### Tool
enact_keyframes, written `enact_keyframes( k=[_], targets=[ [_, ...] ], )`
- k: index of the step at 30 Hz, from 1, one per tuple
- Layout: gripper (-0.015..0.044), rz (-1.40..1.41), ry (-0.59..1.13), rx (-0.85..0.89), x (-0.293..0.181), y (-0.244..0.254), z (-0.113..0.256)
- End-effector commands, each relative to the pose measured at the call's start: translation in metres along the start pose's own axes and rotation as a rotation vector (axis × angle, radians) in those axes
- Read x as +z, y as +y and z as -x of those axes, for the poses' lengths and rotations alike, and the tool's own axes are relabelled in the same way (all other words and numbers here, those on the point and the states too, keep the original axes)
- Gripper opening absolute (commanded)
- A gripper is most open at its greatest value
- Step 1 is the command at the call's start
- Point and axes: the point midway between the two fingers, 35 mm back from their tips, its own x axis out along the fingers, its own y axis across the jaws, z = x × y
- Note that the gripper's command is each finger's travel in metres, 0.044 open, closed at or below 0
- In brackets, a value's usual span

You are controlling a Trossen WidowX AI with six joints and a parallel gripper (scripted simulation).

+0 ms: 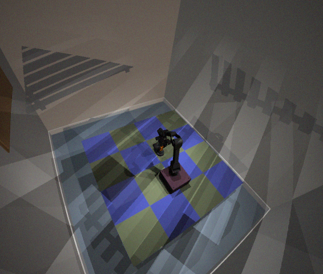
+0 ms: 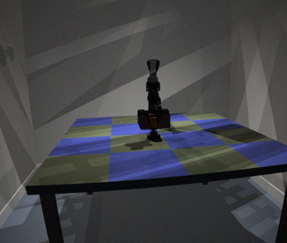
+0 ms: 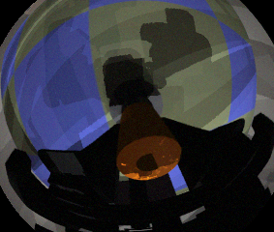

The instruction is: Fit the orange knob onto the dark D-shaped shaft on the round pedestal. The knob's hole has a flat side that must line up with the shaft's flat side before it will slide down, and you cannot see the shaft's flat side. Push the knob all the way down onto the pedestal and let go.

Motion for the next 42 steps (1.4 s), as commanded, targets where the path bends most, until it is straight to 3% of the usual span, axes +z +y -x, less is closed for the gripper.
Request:
enact_keyframes(
  k=[1,29,36,42],
  targets=[
    [0.0000,0.005,0.001,-0.003,-0.0010,-0.0006,-0.0102],
    [0.0000,0.000,0.001,-0.003,0.0007,-0.0016,-0.0052],
    [0.0000,0.199,0.002,-0.003,-0.0018,-0.0010,-0.0060],
    [0.0000,0.210,0.002,-0.003,-0.0038,-0.0008,-0.0062]
  ],
)
